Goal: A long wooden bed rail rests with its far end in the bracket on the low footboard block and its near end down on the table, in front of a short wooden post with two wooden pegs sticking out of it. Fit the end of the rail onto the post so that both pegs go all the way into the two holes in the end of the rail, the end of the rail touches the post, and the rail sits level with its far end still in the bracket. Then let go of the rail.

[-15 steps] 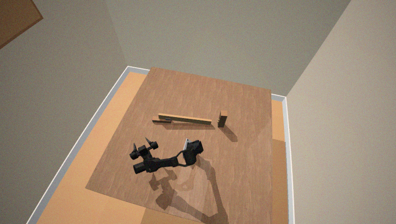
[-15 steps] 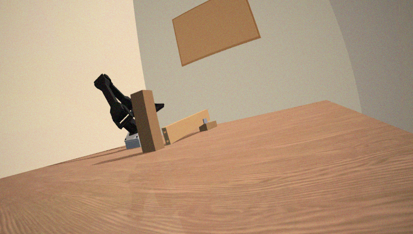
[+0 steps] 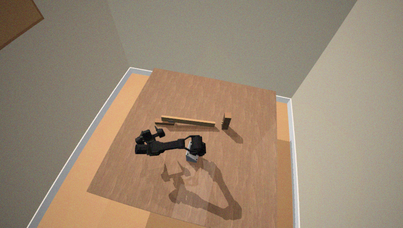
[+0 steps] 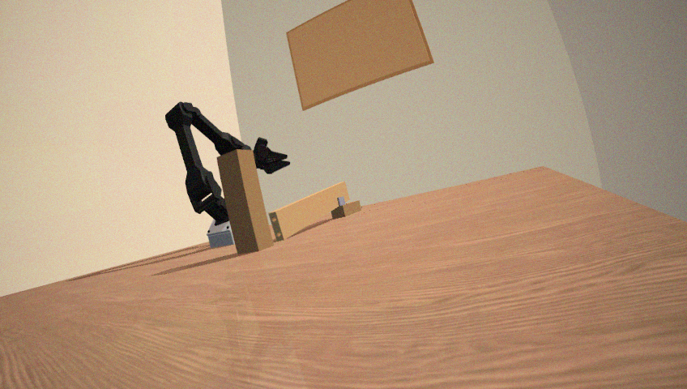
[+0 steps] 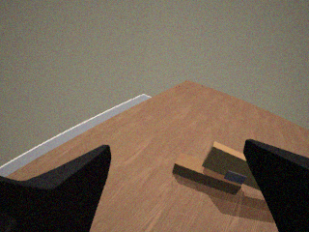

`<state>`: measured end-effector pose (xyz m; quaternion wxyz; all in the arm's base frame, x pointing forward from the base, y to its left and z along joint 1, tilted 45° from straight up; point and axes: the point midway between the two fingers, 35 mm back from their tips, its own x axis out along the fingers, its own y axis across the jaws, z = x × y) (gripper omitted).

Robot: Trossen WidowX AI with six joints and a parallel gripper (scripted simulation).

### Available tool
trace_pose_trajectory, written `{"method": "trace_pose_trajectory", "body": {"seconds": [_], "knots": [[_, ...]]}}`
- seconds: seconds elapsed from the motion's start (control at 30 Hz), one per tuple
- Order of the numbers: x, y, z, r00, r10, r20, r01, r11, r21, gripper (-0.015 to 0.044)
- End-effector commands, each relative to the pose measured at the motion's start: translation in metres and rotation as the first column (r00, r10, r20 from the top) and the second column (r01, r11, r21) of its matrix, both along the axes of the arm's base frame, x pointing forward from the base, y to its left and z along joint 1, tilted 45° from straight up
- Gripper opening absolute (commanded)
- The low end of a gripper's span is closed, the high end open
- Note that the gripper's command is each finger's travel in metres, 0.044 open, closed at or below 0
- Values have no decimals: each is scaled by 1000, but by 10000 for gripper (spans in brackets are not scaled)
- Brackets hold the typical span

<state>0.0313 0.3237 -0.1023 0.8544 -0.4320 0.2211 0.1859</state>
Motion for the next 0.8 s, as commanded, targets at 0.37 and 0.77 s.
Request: {"method": "trace_pose_trajectory", "body": {"seconds": [0.37,0.77], "knots": [[151,-71,44,966,-223,-131,121,838,-533,440],[235,-175,91,863,-367,-348,-48,624,-780,440]]}}
